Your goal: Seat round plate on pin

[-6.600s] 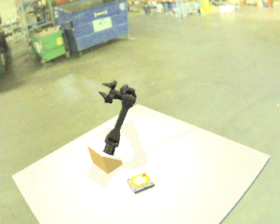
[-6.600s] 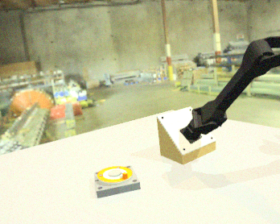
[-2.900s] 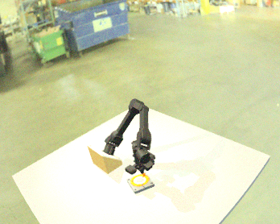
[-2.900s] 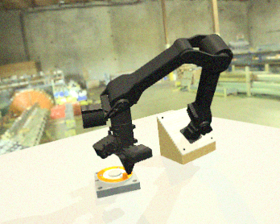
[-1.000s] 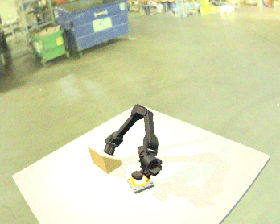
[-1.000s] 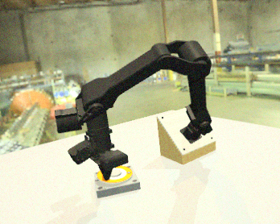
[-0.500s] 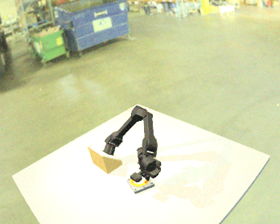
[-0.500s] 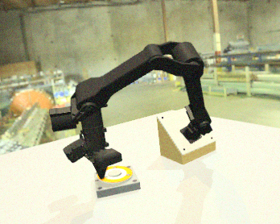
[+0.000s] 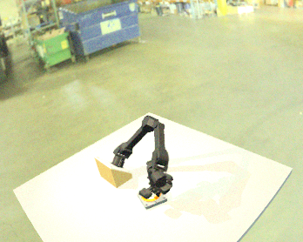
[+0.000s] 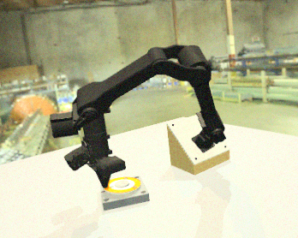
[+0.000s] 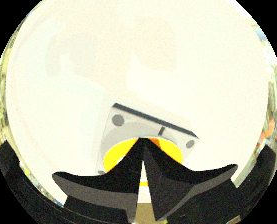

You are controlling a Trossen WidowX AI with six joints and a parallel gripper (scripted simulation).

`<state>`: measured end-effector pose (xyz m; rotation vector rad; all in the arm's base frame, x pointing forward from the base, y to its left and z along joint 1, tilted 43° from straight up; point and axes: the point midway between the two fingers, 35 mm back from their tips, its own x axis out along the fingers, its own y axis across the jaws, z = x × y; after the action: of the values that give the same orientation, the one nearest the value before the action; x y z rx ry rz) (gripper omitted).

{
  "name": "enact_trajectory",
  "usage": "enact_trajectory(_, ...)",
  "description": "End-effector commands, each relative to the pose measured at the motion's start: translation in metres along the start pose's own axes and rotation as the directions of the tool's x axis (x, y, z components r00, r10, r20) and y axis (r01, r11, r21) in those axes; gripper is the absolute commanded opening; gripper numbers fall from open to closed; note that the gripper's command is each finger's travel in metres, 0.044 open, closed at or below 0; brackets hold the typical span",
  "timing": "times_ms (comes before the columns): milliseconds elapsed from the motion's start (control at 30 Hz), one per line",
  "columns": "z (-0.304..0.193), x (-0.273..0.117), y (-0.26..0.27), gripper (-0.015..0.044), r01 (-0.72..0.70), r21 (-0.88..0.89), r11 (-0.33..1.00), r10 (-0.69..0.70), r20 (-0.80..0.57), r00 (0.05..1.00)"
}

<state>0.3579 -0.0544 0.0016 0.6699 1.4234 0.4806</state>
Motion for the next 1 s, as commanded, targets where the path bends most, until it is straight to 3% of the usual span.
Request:
enact_trajectory(0, 0.000, 0.000, -0.006, 0.0000, 0.004, 0.000, 1.000, -0.004, -0.002, 1.000)
enact_trajectory(267, 0.000, 0.002, -0.011, 0.0000, 0.004, 0.000, 1.000, -0.004, -0.002, 1.000)
enact_trajectory(567, -0.002, -0.042, -0.009, 0.0000, 0.005, 0.000, 1.000, -0.005, -0.002, 1.000)
enact_trajectory(967, -0.001, -0.036, -0.009, 0.0000, 0.002, 0.005, 1.000, -0.002, 0.000, 1.000)
